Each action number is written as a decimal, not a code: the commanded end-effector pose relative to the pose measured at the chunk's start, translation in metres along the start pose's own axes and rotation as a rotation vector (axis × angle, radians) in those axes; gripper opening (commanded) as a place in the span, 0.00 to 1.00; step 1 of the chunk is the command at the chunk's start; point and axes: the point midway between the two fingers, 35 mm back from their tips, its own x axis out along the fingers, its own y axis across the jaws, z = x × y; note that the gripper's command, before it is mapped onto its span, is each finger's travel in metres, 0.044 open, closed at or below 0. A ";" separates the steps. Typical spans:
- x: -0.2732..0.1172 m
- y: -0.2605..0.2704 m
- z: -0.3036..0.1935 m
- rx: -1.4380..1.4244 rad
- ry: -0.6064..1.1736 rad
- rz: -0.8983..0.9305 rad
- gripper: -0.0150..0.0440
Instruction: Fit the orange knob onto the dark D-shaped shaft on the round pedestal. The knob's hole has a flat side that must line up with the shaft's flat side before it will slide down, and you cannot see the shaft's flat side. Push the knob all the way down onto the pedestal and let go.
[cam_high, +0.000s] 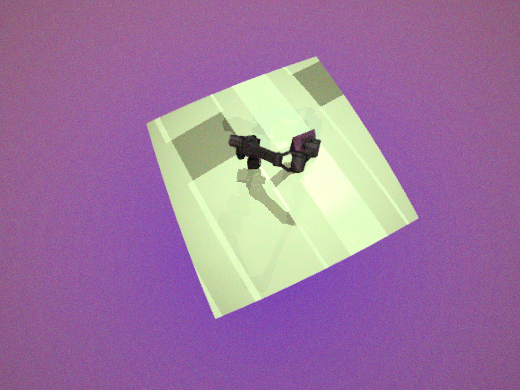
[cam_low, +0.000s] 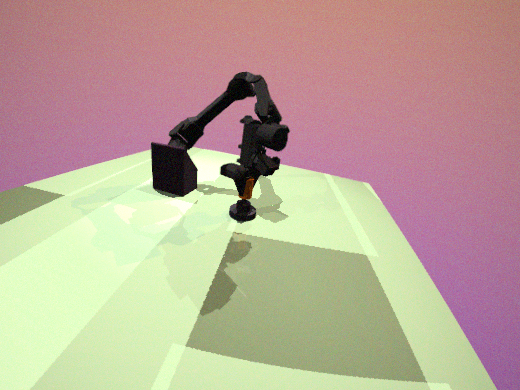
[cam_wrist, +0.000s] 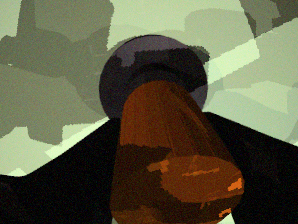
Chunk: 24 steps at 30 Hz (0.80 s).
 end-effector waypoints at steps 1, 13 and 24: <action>0.000 0.000 0.002 0.057 -0.003 -0.002 0.25; 0.001 0.000 -0.001 0.057 -0.003 -0.002 0.25; 0.004 0.000 -0.001 0.057 -0.003 -0.001 0.25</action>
